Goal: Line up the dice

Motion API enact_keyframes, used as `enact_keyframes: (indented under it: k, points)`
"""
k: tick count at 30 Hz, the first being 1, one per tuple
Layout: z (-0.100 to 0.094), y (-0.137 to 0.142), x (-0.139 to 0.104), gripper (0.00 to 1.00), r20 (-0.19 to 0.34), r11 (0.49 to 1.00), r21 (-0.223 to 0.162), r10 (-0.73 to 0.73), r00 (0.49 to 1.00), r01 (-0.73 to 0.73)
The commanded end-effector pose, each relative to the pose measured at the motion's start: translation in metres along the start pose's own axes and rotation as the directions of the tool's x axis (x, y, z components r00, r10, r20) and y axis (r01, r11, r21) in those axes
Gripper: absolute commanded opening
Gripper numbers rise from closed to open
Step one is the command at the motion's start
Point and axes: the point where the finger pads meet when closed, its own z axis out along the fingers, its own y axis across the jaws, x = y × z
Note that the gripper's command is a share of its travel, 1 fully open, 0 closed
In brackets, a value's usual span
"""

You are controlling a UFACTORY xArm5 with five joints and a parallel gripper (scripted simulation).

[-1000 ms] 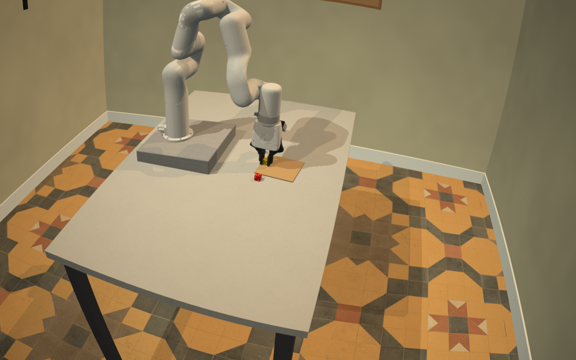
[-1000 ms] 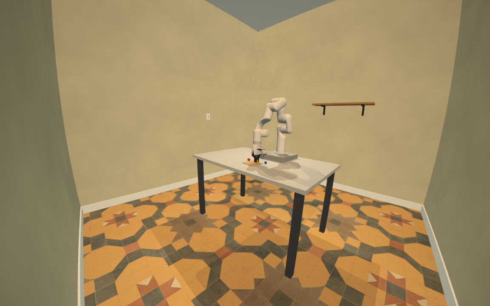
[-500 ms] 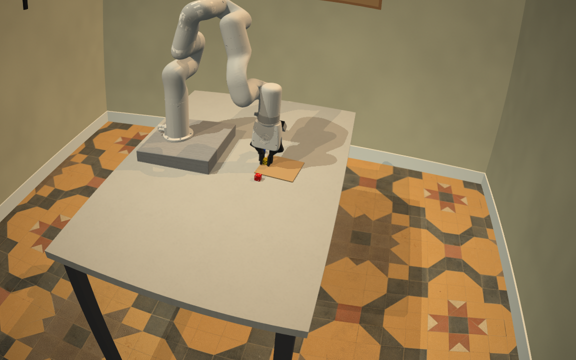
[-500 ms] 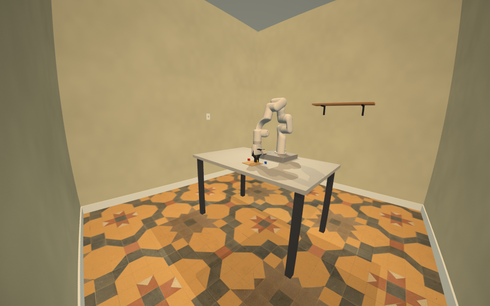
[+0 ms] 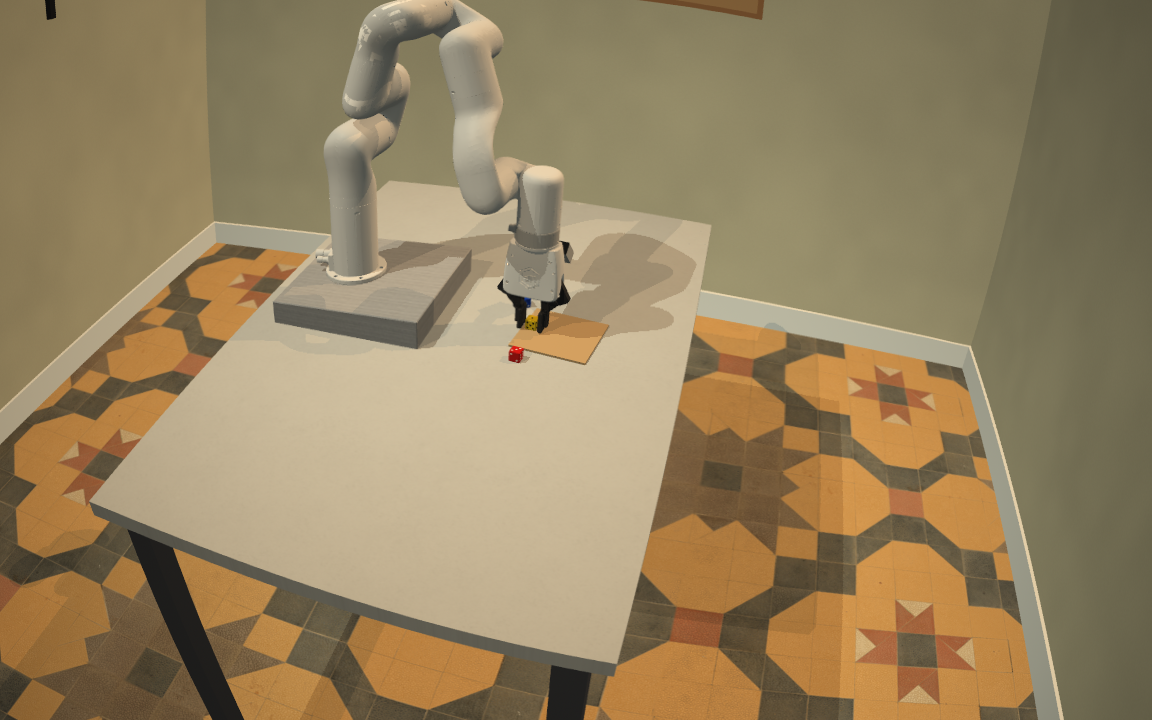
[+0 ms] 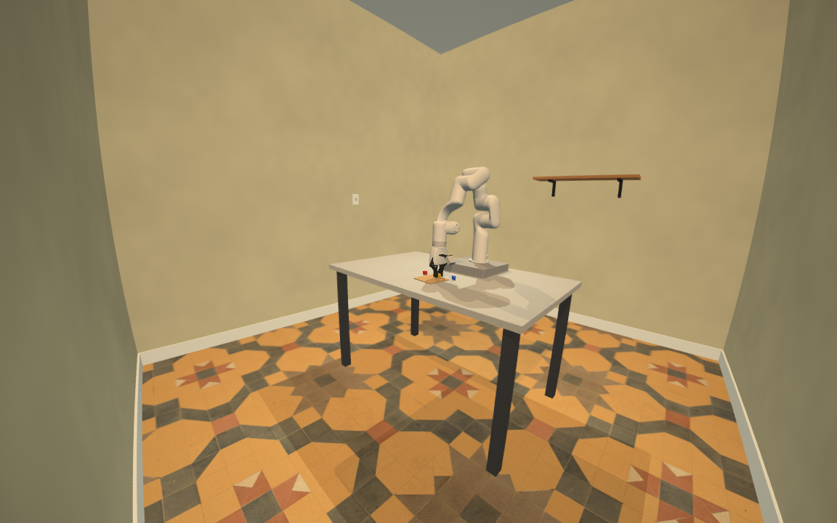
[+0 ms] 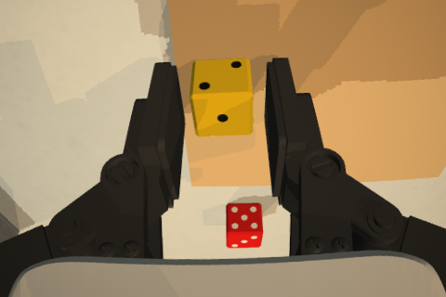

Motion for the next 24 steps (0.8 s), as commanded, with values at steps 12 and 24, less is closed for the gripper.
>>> enact_keyframes:
  k: [12,24]
  points:
    - [-0.003,0.001,0.0,0.36,0.0,1.0,-0.003,0.0,1.0,0.0]
    - [-0.045,0.001,0.0,0.36,0.0,1.0,-0.003,0.0,1.0,0.0]
